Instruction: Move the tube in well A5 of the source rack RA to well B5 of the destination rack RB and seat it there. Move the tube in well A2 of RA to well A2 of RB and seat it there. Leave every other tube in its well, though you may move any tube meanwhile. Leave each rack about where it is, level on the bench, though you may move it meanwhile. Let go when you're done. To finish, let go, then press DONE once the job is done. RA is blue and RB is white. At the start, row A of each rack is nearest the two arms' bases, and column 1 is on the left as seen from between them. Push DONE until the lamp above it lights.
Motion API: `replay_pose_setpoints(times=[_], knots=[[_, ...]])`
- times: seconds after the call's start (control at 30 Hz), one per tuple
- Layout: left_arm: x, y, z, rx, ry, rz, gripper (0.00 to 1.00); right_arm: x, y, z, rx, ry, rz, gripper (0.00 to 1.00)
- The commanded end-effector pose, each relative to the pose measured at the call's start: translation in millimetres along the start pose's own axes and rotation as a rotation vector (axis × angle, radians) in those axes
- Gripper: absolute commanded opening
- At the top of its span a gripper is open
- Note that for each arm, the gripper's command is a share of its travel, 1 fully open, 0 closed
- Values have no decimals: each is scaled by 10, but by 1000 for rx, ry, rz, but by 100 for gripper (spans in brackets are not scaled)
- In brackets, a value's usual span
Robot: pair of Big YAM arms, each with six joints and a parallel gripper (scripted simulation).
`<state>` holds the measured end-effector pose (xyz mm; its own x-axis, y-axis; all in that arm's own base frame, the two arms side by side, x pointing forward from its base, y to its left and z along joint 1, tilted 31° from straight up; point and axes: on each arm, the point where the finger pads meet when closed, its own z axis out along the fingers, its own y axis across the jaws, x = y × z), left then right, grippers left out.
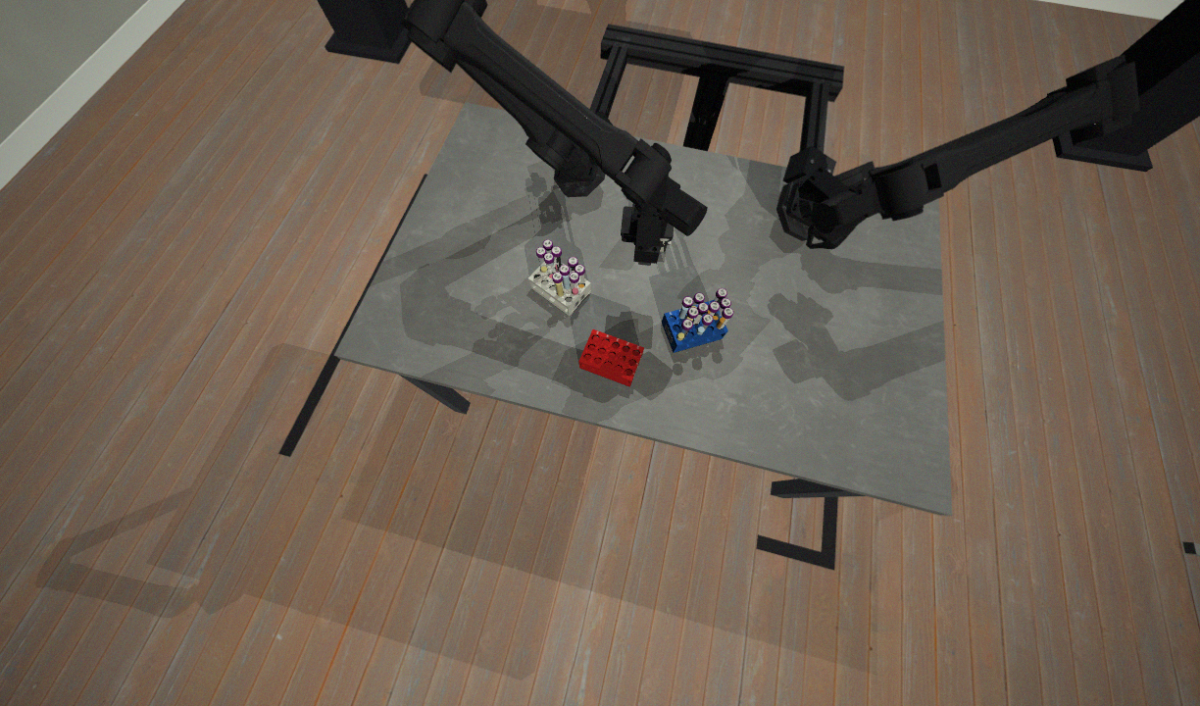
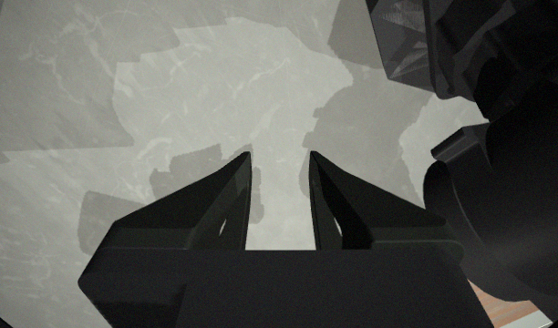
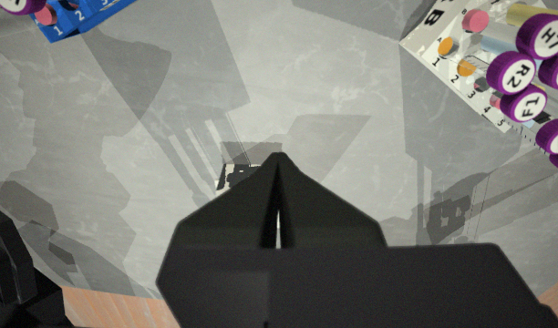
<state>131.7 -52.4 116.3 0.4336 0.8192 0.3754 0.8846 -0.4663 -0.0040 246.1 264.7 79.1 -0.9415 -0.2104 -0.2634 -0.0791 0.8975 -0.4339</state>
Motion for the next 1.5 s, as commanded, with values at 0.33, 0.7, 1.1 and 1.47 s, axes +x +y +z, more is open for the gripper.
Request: replay_pose_setpoints(times=[0.33, 0.7, 1.1, 1.47], knots=[[7, 79, -95, -24, -9, -9, 30, 564, 123, -29, -8, -4, 16, 0], [7, 79, -95, -24, -9, -9, 30, 938, 215, 30, 7, 3, 8, 0], [7, 79, -95, -24, -9, -9, 30, 1314, 293, 34, 6, 3, 9, 0], [7, 79, -95, -24, -9, -9, 30, 1711, 380, 58, 4, 2, 11, 0]])
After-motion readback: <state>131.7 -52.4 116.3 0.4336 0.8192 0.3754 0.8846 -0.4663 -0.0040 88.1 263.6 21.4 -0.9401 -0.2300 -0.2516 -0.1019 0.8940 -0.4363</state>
